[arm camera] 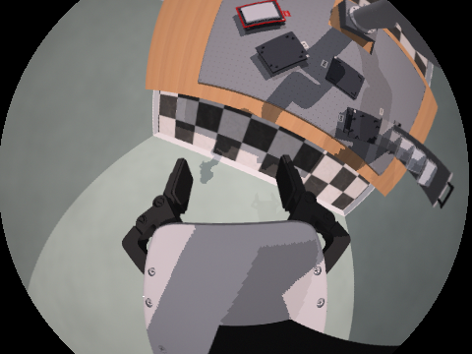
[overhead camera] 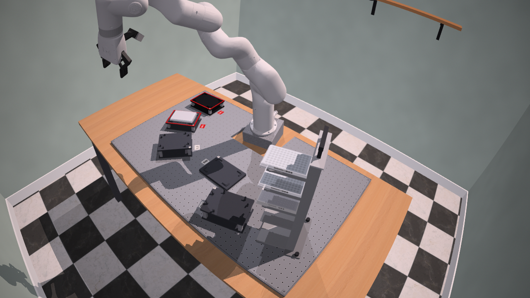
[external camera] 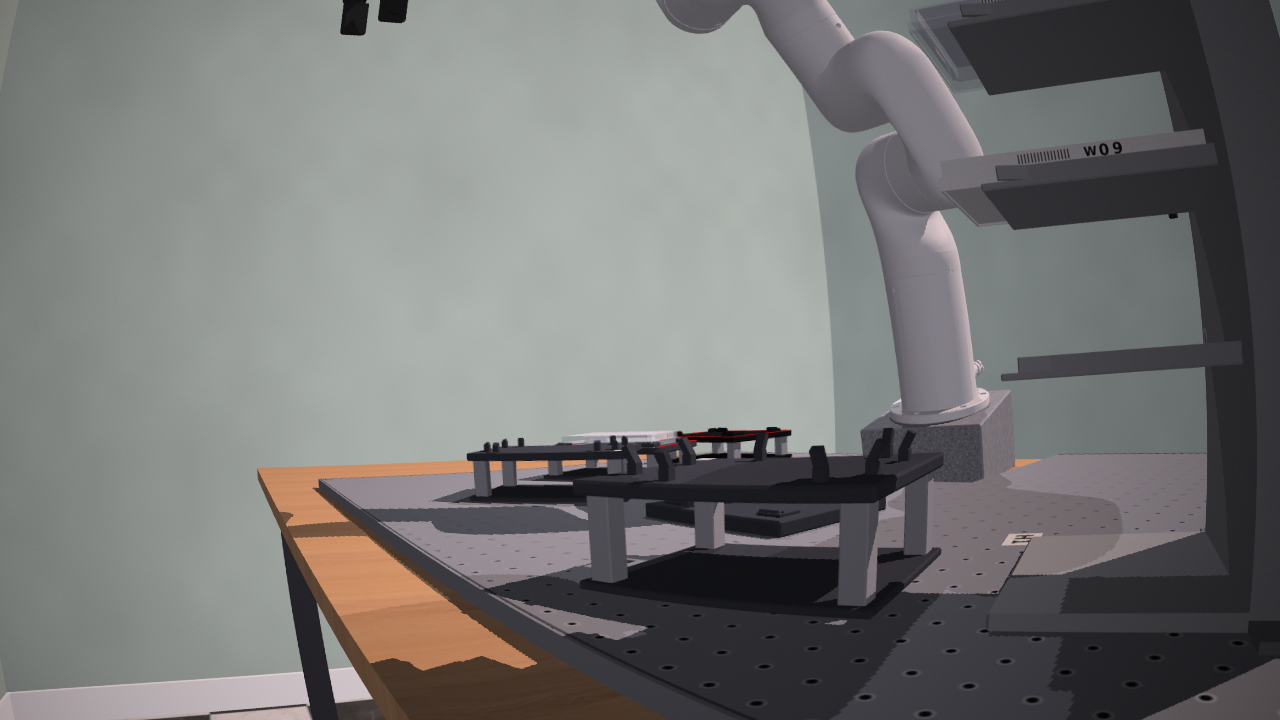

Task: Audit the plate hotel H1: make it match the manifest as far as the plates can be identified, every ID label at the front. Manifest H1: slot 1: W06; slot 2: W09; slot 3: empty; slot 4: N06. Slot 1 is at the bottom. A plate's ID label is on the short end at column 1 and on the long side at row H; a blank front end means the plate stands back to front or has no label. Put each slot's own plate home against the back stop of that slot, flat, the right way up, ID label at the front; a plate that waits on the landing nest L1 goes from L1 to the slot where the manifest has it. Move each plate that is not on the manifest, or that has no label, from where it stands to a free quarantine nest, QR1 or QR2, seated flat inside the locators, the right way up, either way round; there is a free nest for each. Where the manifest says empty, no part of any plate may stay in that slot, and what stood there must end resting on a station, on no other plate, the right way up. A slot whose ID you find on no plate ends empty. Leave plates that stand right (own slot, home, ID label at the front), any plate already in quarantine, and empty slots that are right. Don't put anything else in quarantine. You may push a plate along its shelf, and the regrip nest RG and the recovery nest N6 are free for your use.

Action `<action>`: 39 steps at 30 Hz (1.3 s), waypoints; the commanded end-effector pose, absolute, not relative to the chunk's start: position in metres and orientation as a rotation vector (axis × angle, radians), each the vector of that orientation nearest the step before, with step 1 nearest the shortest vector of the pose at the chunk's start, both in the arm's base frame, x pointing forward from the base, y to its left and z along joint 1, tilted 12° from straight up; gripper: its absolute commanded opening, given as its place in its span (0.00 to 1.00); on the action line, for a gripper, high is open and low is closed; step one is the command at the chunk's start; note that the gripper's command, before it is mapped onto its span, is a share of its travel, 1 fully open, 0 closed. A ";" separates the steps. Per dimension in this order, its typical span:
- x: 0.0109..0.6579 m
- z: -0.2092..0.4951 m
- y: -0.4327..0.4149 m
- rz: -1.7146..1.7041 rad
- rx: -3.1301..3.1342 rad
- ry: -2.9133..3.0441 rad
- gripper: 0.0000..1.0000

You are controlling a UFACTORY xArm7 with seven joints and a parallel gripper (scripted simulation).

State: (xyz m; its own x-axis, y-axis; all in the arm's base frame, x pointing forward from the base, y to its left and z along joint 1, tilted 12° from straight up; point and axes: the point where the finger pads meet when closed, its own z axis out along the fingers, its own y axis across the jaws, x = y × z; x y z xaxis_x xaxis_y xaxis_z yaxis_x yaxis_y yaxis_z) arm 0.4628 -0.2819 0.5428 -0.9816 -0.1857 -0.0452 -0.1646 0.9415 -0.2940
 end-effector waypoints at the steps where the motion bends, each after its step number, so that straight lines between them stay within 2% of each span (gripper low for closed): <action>1: 0.462 0.545 -0.282 -0.448 -0.271 3.024 1.00; 39: 0.500 0.511 -0.214 -0.456 -1.841 2.522 1.00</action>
State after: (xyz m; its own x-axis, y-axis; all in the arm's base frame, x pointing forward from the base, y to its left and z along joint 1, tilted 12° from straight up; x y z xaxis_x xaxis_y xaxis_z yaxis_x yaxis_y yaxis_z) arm 0.4962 -0.2239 0.5148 -0.4517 -0.8779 0.1587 -0.8830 0.4146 -0.2200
